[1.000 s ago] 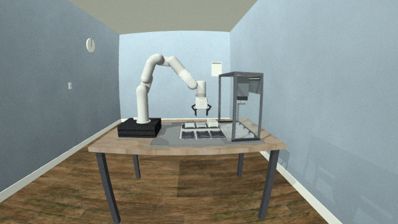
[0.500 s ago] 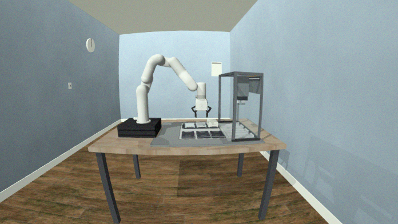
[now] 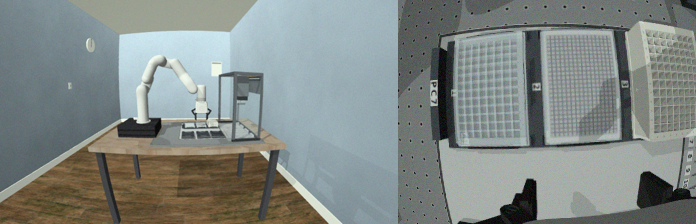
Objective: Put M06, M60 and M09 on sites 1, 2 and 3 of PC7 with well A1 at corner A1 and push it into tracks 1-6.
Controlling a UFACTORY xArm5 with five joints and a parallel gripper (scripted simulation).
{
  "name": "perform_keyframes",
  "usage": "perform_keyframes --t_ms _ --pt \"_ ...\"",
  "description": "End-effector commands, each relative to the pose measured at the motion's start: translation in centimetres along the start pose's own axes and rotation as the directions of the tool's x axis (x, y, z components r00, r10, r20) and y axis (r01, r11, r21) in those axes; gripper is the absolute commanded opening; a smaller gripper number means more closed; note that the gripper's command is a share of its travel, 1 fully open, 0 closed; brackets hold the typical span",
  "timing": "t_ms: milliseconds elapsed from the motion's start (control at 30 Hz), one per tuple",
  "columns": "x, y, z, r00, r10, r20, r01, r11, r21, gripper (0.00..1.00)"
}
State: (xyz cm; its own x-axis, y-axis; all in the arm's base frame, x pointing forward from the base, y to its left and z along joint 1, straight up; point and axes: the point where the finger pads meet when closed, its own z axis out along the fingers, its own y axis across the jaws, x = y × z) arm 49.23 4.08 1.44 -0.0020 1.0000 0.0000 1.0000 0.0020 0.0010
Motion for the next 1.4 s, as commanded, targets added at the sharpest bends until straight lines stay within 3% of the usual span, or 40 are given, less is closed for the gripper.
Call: perform_keyframes --t_ms 0,1167,1367 --pt "0.0 0.1 0.6 1.0 0.0 -0.006 0.0 1.0 -0.003 1.0" --pt "0.0 0.2 5.8 1.0 0.0 -0.006 0.0 1.0 -0.003 1.0" --pt "0.0 0.2 5.8 1.0 0.0 -0.006 0.0 1.0 -0.003 1.0"
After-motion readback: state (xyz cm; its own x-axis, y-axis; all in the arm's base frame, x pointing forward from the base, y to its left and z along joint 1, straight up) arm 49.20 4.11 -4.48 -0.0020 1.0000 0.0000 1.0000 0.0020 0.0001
